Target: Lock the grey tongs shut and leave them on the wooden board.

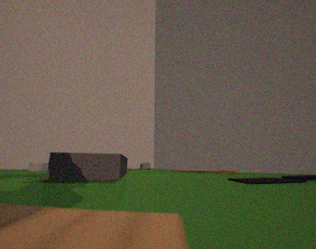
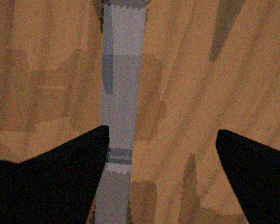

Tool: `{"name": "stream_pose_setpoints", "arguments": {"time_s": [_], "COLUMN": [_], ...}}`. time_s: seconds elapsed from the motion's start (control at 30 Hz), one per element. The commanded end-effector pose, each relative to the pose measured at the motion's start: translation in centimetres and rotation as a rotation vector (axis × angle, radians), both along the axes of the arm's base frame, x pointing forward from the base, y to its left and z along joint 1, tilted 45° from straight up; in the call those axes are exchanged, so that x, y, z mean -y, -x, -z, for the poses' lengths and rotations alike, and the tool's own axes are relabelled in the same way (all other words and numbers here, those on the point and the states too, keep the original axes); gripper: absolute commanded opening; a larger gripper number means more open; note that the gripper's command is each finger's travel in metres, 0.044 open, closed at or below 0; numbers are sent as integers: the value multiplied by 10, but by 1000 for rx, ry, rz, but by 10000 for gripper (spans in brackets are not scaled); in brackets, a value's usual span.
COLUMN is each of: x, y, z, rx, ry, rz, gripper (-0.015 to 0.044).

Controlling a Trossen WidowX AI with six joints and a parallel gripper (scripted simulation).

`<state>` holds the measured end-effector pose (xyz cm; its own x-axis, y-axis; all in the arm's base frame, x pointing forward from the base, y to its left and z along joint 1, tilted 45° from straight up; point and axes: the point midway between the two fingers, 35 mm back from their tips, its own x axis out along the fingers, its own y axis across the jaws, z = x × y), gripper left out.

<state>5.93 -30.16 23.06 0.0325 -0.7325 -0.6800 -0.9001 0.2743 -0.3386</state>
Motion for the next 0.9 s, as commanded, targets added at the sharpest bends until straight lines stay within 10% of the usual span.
{"name": "stream_pose_setpoints", "arguments": {"time_s": [0.0, 0.87], "x": [0, -147], "y": [0, -90], "z": [0, 13], "rx": [0, 1], "ry": [1, -69], "rz": [0, 14], "gripper": [401, 440]}}
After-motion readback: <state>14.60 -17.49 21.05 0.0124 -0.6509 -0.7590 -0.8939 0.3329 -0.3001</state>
